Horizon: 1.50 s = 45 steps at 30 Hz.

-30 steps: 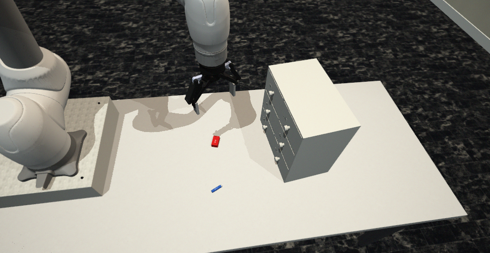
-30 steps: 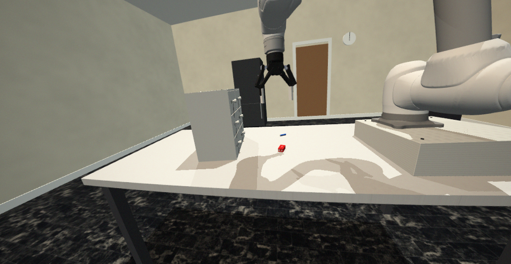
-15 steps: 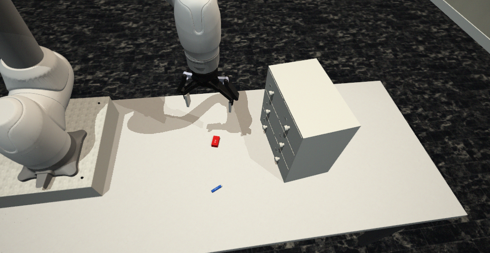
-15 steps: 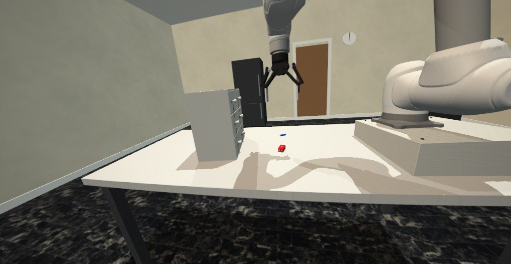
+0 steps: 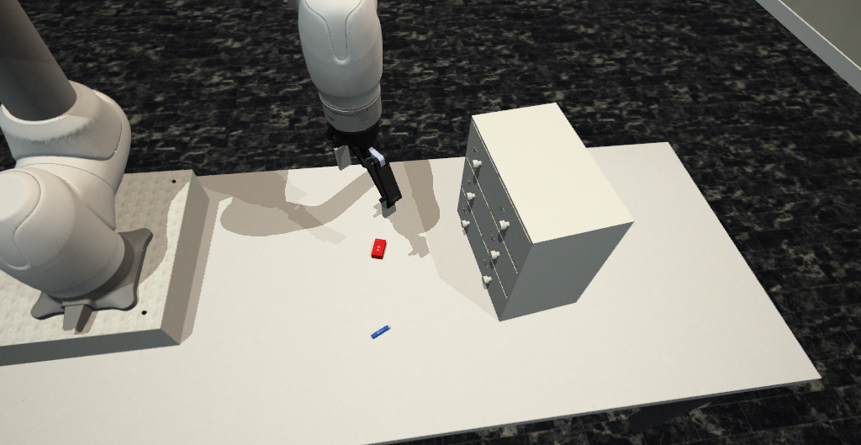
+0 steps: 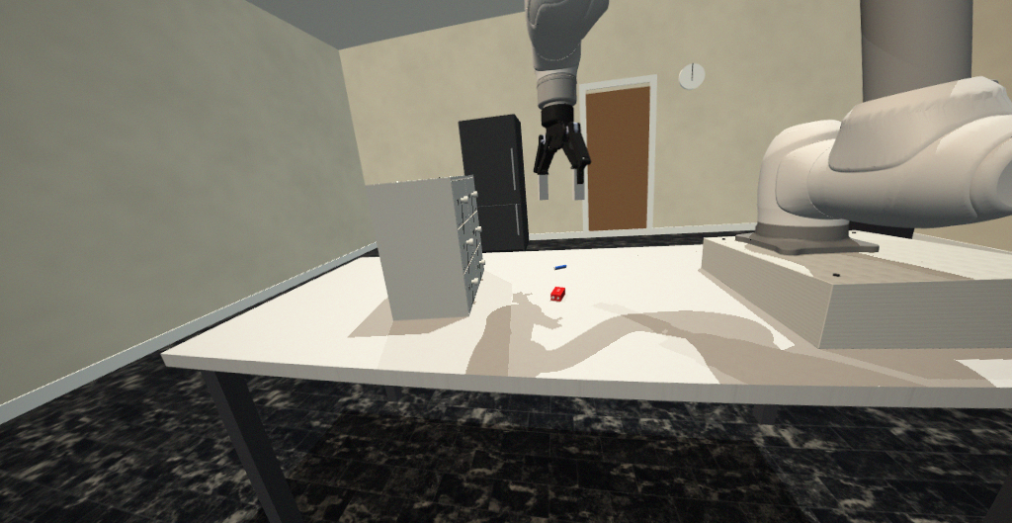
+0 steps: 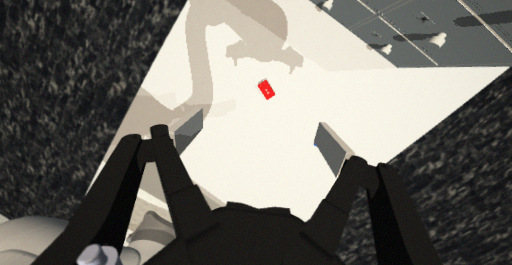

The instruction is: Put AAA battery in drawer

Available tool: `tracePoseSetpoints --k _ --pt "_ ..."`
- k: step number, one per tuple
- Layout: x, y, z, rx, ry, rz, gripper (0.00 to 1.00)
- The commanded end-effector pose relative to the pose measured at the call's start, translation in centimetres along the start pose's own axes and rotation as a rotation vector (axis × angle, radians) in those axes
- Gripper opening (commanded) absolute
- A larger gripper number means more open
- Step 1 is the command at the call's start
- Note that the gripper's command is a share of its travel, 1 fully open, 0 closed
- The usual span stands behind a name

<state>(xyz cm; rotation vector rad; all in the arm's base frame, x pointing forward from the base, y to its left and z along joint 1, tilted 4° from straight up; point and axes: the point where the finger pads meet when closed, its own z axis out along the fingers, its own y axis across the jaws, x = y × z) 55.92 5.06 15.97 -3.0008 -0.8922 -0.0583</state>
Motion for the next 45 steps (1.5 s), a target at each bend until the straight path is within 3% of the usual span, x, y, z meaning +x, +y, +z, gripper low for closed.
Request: tracePoseSetpoints --k 1,6,15,17,27,37,45 --pt "0.0 0.0 0.0 -0.044 -0.028 0.274 1.00" --pt "0.3 0.2 0.4 -0.083 -0.005 0.457 1.00" --pt "1.8 1.1 2.2 -0.131 0.205 0.445 1.00" --pt "1.8 1.1 2.2 -0.131 0.205 0.445 1.00" --pt "4.4 2.6 5.4 -0.211 0.575 0.414 1.00" --pt "4.6 3.4 5.9 -0.243 0.636 0.414 1.00" --pt "5.4 3.1 6.5 -0.238 0.705 0.400 1.00"
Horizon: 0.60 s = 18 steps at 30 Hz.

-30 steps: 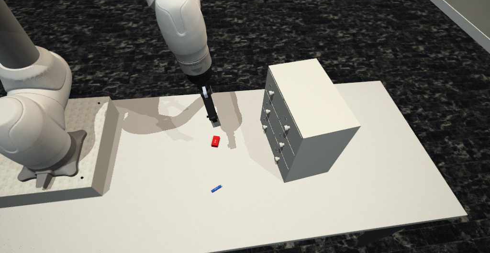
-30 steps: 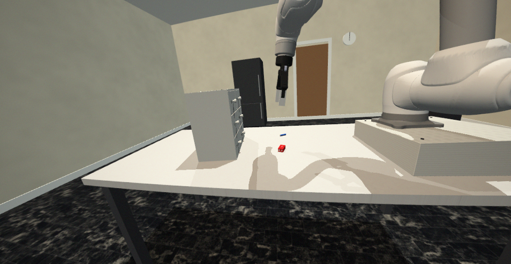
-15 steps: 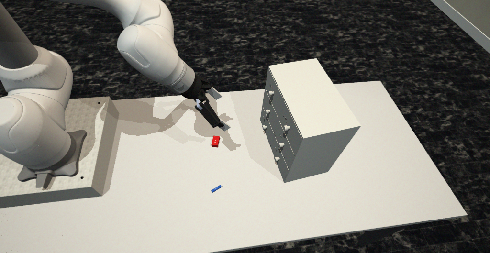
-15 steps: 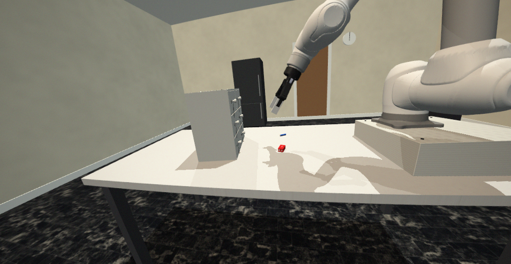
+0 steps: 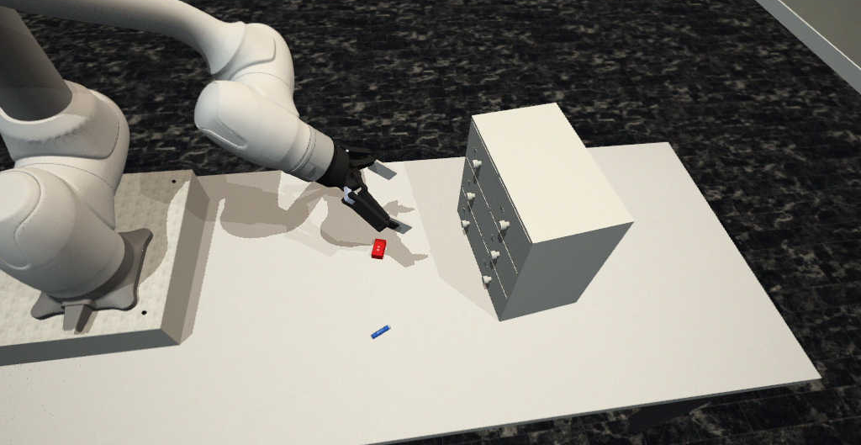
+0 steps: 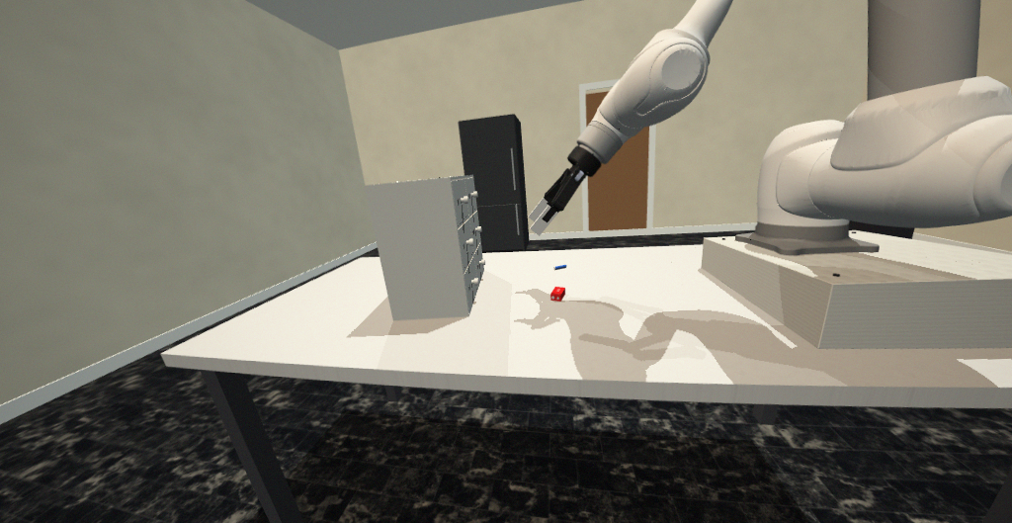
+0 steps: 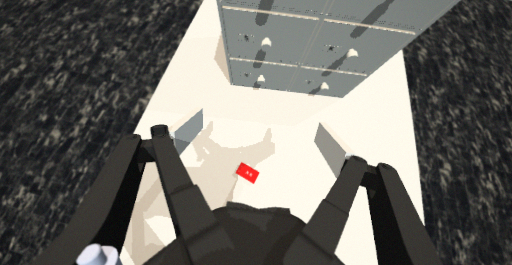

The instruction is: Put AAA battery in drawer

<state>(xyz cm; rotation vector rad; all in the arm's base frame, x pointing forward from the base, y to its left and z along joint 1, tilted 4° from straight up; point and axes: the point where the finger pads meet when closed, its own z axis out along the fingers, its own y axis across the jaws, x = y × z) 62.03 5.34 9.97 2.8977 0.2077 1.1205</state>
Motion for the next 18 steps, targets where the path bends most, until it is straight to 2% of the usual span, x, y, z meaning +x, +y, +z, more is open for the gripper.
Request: tracePoseSetpoints --k 1,4,6,12,18 --pt "0.0 -0.1 0.7 0.015 0.061 0.000 1.00" --pt "0.1 -0.1 1.9 0.015 0.165 0.000 1.00" --pt "0.1 -0.1 1.9 0.015 0.165 0.000 1.00" --pt "0.2 -0.1 3.8 0.016 0.326 0.000 1.00" --pt "0.3 -0.1 5.0 0.016 0.427 0.000 1.00"
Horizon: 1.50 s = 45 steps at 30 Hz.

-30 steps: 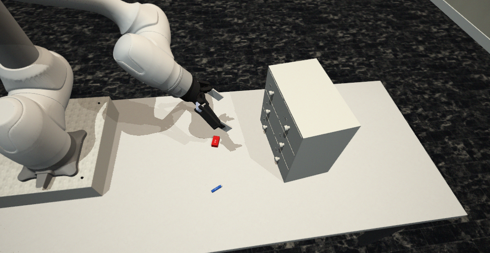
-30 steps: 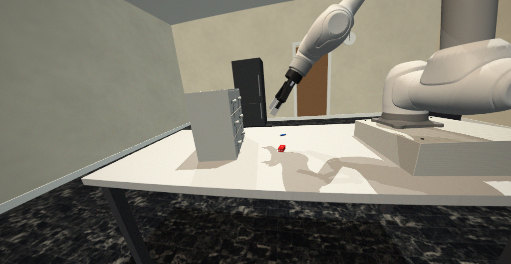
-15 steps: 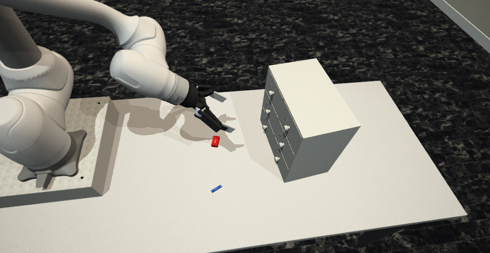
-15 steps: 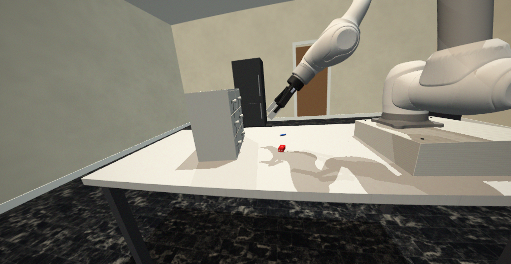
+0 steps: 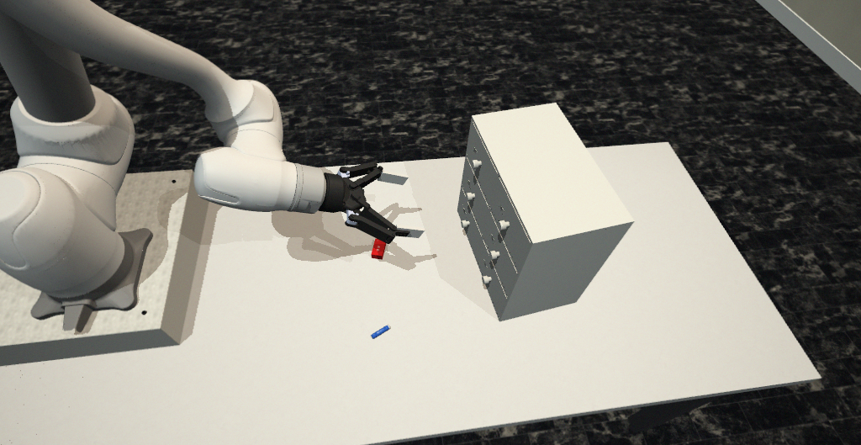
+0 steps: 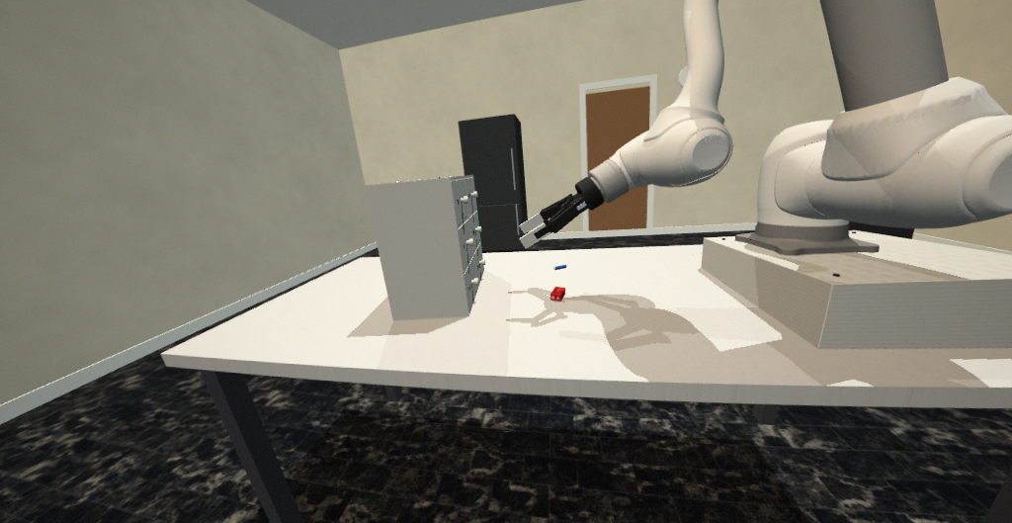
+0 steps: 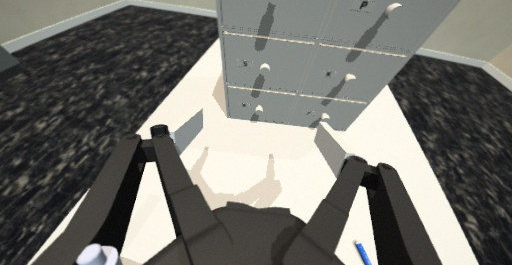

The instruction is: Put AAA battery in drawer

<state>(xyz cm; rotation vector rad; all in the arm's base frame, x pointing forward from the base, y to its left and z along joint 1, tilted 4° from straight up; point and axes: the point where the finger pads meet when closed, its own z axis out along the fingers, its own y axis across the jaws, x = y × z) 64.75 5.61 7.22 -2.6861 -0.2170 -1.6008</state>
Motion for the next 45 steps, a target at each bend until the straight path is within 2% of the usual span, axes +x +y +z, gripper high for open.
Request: tracePoseSetpoints --k 1,15,16,39,45 --pt "-0.3 0.1 1.2 0.004 0.101 -0.002 1.00" --pt "-0.4 0.1 1.7 0.004 0.149 -0.002 1.00" --pt "-0.4 0.1 1.7 0.004 0.149 -0.002 0.20" --pt "-0.5 0.1 1.8 0.004 0.149 -0.002 0.20" --pt "-0.8 0.1 2.5 0.004 0.149 -0.002 0.20"
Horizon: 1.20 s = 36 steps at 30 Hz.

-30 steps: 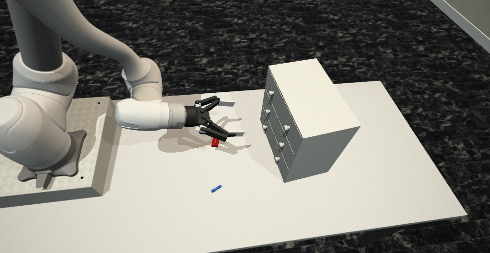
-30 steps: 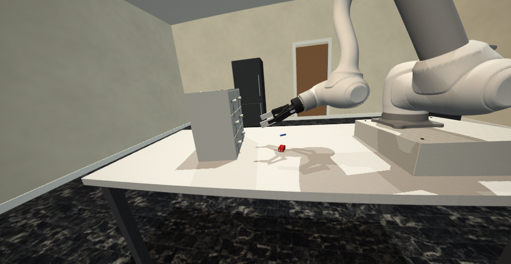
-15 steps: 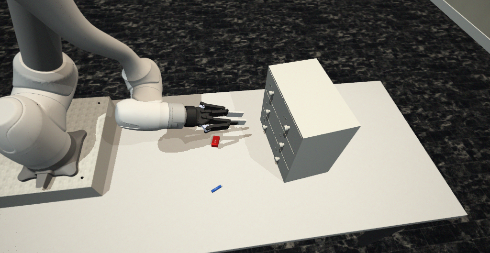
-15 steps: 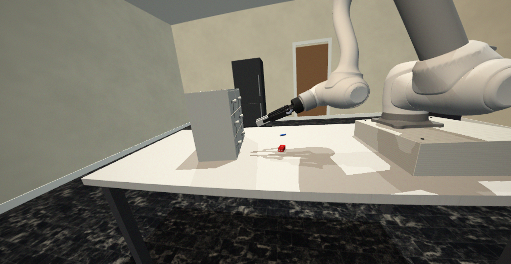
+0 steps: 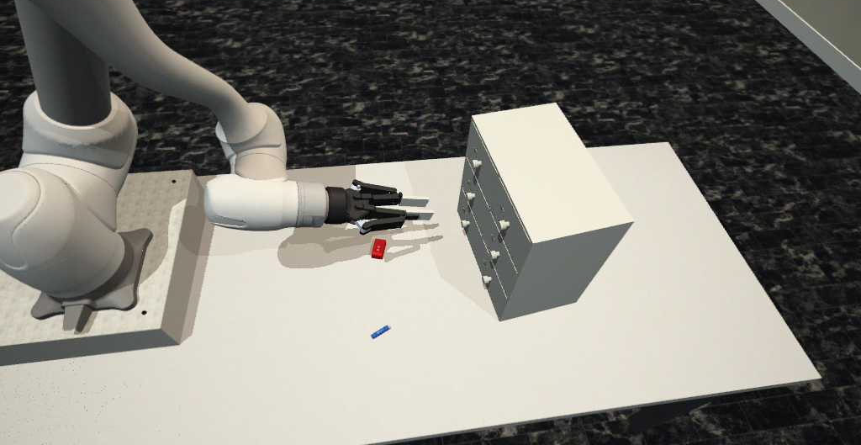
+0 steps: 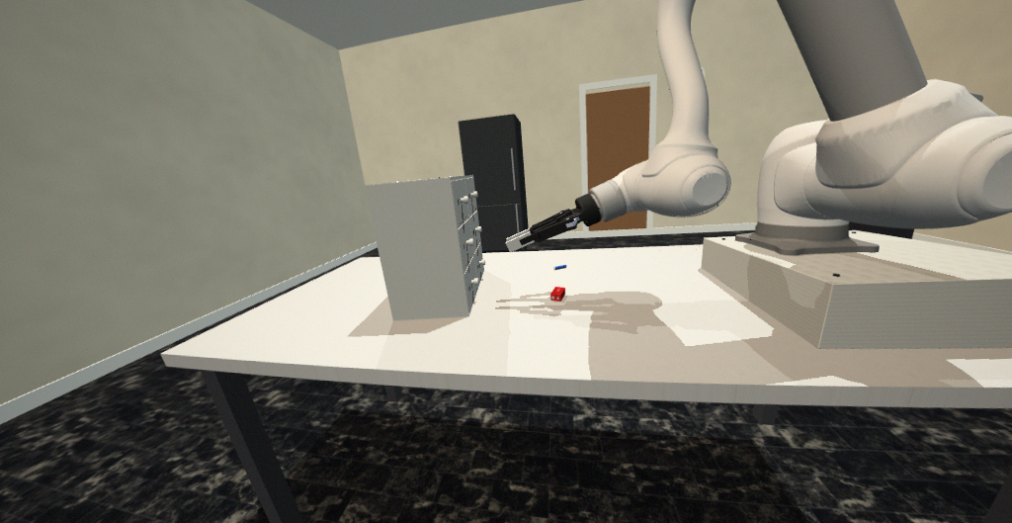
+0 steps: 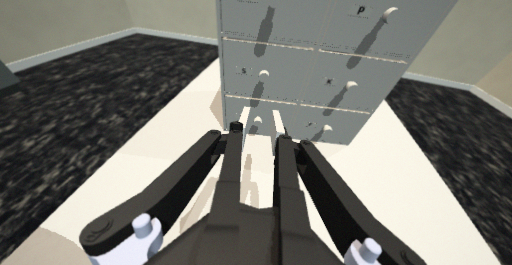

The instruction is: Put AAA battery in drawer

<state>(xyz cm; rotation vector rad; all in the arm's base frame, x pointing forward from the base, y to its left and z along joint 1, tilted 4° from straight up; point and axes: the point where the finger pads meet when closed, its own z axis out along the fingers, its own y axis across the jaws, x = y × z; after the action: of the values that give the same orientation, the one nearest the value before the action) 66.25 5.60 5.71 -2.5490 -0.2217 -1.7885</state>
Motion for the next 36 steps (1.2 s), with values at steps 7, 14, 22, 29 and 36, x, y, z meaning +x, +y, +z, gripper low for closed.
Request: tracePoseSetpoints --k 7,14,22,29,36 --pt "-2.0 0.0 2.8 0.000 0.000 0.000 0.20" --pt "-3.8 0.0 5.2 0.000 0.000 0.000 0.20" --pt "-6.1 0.0 8.4 0.000 0.000 0.000 0.20" --pt "-6.7 0.0 9.1 0.000 0.000 0.000 0.20" --pt "-6.7 0.0 9.2 0.000 0.000 0.000 0.20"
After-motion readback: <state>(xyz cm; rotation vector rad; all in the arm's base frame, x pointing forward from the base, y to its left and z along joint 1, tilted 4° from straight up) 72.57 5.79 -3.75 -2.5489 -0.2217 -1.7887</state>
